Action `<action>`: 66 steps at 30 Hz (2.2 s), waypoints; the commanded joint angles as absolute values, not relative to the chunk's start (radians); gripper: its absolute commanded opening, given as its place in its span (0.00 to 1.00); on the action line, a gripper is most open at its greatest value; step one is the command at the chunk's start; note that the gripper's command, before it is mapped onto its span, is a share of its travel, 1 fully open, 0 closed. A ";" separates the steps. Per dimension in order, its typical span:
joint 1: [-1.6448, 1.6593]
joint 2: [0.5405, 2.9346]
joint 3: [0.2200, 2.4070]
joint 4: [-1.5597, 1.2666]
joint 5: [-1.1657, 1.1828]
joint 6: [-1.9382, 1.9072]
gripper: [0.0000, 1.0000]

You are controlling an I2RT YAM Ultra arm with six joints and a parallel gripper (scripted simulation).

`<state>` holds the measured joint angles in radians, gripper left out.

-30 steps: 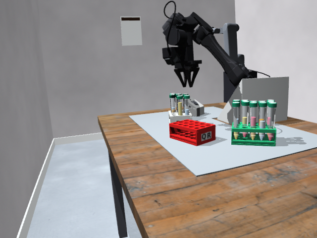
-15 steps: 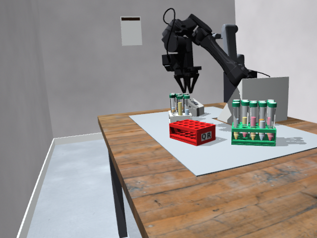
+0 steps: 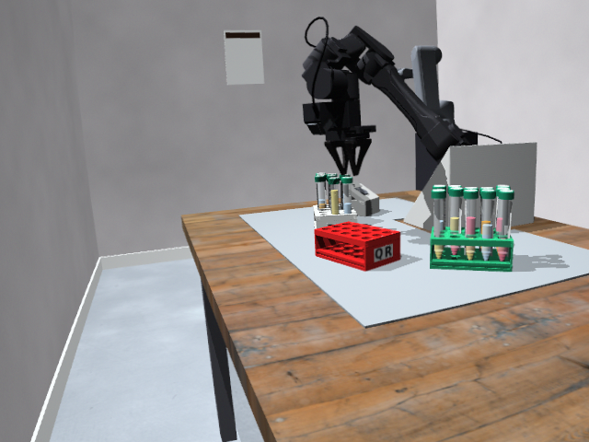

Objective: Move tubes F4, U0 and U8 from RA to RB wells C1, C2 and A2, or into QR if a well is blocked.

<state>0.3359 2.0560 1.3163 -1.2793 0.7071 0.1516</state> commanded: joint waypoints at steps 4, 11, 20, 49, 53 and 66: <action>0.354 2.024 1.324 -1.246 0.722 0.138 0.30; 0.336 2.020 1.289 -1.234 0.725 0.129 0.30; 0.324 2.018 1.280 -1.222 0.728 0.121 0.30; 0.324 2.014 1.278 -1.184 0.734 0.100 0.00; 0.324 2.014 1.278 -1.183 0.734 0.102 0.00; 0.324 2.014 1.278 -1.183 0.734 0.102 0.00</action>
<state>0.3054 2.0445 1.2686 -1.2083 0.7219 0.1081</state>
